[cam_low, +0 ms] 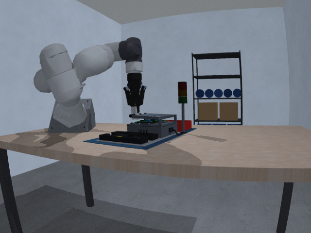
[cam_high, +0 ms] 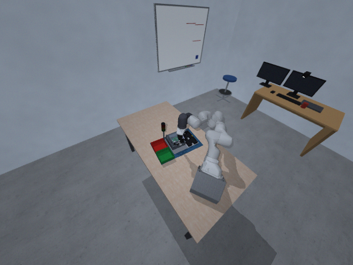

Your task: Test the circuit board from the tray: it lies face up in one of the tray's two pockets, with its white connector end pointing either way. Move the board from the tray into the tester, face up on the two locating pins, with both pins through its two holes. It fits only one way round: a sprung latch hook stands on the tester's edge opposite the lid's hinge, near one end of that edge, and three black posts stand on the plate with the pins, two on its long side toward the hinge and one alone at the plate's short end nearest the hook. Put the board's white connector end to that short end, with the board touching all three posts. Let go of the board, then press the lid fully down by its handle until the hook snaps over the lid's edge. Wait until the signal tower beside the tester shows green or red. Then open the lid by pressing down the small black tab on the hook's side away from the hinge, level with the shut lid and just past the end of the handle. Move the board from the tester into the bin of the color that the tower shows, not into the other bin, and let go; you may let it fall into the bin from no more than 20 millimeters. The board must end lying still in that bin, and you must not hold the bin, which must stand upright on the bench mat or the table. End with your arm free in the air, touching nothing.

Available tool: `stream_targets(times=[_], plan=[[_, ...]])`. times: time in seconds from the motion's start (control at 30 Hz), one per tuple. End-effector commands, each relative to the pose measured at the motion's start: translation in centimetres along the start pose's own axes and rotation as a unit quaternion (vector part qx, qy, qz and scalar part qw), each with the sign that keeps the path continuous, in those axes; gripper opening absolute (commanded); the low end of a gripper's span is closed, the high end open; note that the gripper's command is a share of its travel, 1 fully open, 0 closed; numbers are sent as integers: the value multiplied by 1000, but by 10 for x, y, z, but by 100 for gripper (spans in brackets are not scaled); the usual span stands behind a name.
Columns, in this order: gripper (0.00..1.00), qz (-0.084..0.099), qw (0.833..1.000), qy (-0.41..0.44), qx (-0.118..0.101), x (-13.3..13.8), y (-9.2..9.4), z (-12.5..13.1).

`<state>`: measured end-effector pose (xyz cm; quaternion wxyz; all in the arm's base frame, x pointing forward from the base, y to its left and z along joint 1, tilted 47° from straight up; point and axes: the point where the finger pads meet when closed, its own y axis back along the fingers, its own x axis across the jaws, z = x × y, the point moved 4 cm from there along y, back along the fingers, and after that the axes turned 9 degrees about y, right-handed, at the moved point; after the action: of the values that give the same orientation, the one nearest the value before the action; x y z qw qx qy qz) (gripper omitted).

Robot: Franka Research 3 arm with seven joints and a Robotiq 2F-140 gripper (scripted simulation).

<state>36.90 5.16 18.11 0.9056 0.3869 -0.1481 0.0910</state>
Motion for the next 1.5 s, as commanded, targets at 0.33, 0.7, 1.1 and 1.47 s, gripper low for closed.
stream_targets(times=[0.33, 0.7, 1.1, 1.47], plan=[[0, -2, 1000, -2, 2, 1, -6, -1], [0, -2, 1000, -2, 2, 1, -7, -1], [0, -2, 1000, -2, 2, 1, -9, -1], [30, -2, 1000, -2, 2, 1, -9, -1]])
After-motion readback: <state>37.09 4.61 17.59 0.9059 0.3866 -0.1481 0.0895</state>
